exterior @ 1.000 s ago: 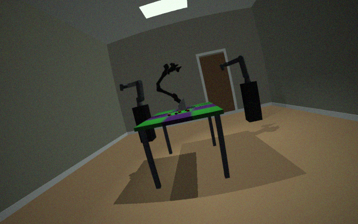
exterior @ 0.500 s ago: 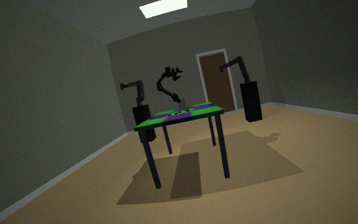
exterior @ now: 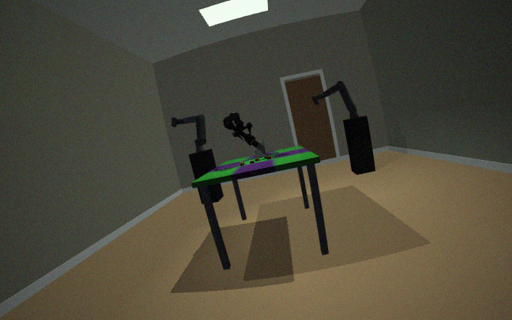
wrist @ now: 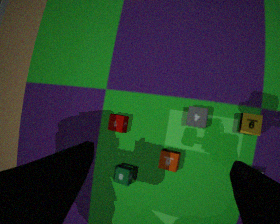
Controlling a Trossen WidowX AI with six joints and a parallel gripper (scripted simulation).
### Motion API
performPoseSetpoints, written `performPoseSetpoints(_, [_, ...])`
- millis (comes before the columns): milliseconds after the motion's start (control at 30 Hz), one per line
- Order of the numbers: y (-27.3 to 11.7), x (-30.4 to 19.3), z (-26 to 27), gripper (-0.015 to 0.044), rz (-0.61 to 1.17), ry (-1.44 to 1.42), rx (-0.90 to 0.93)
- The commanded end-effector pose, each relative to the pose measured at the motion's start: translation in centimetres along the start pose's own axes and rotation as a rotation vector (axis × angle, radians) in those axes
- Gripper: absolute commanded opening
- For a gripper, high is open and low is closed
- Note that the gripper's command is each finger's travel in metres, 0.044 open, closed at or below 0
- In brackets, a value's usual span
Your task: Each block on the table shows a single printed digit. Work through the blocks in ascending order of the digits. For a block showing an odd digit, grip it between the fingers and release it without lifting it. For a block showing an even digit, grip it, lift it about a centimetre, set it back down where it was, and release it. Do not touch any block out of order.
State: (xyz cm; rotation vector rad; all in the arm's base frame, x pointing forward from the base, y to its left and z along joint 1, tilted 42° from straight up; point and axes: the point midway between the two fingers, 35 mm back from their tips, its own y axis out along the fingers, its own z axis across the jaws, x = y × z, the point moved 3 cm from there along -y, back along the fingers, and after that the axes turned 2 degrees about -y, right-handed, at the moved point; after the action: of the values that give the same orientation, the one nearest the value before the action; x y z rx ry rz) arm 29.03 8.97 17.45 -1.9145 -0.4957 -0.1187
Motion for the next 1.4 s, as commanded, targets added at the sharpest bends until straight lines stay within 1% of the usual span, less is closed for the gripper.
performPoseSetpoints(0, [3.0, -2.7, -5.9, 0.0400, 0.187, -0.014, -0.199])
performPoseSetpoints(67, [3.8, -4.1, -8.4, 0.0400, 0.275, -0.022, -0.276])
performPoseSetpoints(167, [4.2, -5.3, -10.2, 0.0400, 0.342, -0.030, -0.325])
performPoseSetpoints(967, [4.3, -5.3, -10.3, 0.0400, 0.346, -0.031, -0.328])
performPoseSetpoints(1033, [4.7, -5.2, -9.2, 0.0400, 0.346, -0.030, -0.323])
performPoseSetpoints(1133, [6.5, -5.1, -4.3, 0.0400, 0.345, -0.030, -0.309])
performPoseSetpoints(1267, [8.3, -6.5, 2.1, 0.0400, 0.347, -0.030, -0.316])
performPoseSetpoints(1367, [8.6, -6.9, 3.2, 0.0400, 0.347, -0.030, -0.321])
